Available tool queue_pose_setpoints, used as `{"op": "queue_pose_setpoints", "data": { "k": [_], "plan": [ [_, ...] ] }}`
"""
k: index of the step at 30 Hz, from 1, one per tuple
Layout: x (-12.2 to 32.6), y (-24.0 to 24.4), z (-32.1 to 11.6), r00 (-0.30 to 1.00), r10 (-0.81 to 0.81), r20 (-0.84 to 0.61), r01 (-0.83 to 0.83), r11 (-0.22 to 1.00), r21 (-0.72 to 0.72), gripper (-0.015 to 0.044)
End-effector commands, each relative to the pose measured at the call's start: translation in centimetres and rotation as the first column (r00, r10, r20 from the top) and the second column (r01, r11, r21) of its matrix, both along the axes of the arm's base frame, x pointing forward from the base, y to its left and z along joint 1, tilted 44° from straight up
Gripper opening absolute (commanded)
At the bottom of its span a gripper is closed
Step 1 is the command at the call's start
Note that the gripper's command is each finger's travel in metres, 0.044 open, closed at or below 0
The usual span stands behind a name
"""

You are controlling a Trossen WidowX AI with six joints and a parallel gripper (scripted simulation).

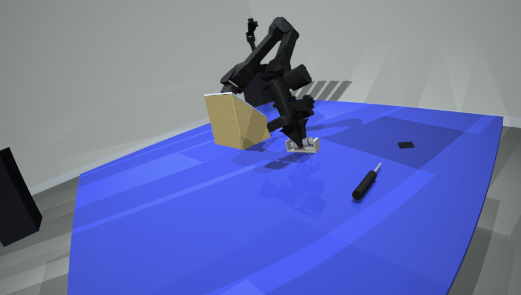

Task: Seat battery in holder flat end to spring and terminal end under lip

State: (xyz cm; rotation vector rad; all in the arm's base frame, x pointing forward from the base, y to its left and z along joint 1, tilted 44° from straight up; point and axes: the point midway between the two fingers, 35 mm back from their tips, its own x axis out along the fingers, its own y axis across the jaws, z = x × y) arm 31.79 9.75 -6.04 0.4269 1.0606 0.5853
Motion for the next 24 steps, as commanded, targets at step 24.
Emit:
{"op": "queue_pose_setpoints", "data": {
  "k": [24],
  "plan": [
    [-0.17,0.22,-0.53,0.988,0.098,-0.122,-0.105,0.993,-0.059,0.0080]
  ]
}}
